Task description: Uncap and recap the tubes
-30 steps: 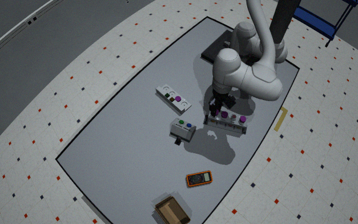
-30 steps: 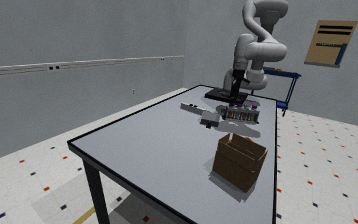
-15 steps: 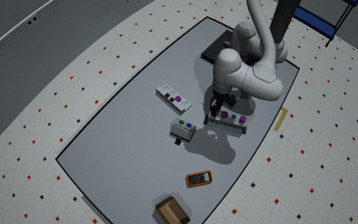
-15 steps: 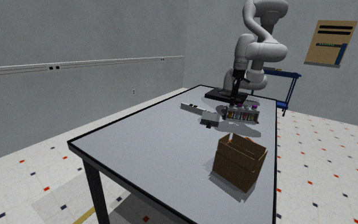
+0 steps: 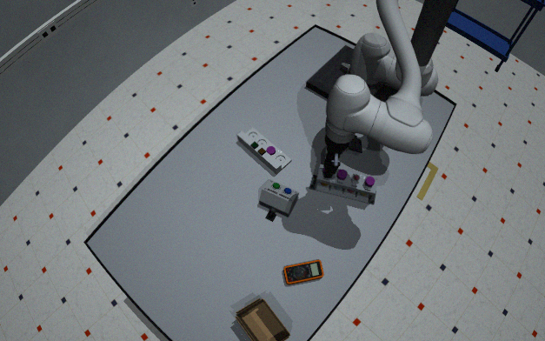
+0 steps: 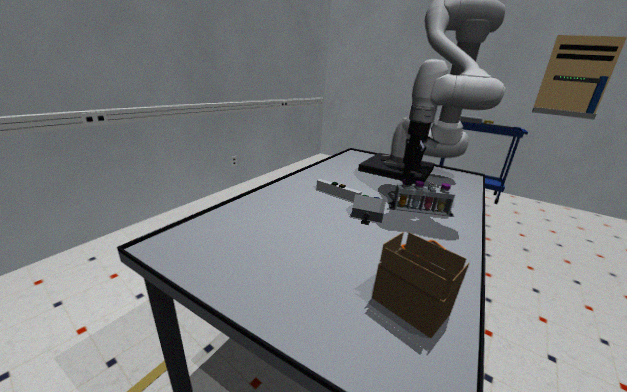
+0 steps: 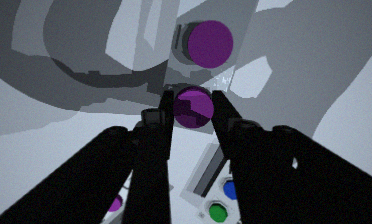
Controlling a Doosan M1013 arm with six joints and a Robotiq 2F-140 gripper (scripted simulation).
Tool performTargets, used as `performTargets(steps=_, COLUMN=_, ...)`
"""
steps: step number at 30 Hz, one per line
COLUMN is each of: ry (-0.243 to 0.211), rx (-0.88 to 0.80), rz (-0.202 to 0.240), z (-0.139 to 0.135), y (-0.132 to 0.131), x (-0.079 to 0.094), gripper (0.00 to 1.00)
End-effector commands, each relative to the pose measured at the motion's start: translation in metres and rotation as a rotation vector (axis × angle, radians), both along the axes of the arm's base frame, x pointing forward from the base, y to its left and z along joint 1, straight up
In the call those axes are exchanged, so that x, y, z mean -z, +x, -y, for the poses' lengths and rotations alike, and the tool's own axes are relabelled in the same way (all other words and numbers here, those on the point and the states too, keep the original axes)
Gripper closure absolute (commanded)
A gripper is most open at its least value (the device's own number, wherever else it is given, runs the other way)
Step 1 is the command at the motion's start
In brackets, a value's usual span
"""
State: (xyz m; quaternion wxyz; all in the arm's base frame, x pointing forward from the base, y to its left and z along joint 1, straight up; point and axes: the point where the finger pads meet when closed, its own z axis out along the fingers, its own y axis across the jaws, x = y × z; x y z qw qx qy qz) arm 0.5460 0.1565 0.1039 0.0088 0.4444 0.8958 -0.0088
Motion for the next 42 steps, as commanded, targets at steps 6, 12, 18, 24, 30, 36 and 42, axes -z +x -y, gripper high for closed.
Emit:
performTargets(steps=6, ry=0.020, rx=-0.293, rz=-0.010, z=-0.0001, y=0.0004, x=-0.0007, gripper=0.70)
performTargets(steps=12, ry=0.020, rx=-0.293, rz=-0.010, z=-0.0001, y=0.0004, x=-0.0012, gripper=0.59)
performTargets(steps=18, ry=0.019, rx=-0.292, rz=-0.010, z=-0.0001, y=0.0004, x=-0.0012, gripper=0.59)
performTargets(steps=24, ry=0.021, rx=-0.126, rz=-0.008, z=0.0000, y=0.0004, x=-0.0010, gripper=0.59)
performTargets(steps=30, ry=0.022, rx=0.163, rz=-0.005, z=-0.0001, y=0.0004, x=-0.0010, gripper=0.59)
performTargets(steps=36, ry=0.025, rx=0.475, rz=-0.001, z=0.0000, y=0.0004, x=-0.0010, gripper=0.59)
performTargets(steps=42, ry=0.024, rx=0.755, rz=0.003, z=0.0000, y=0.0004, x=-0.0010, gripper=0.59)
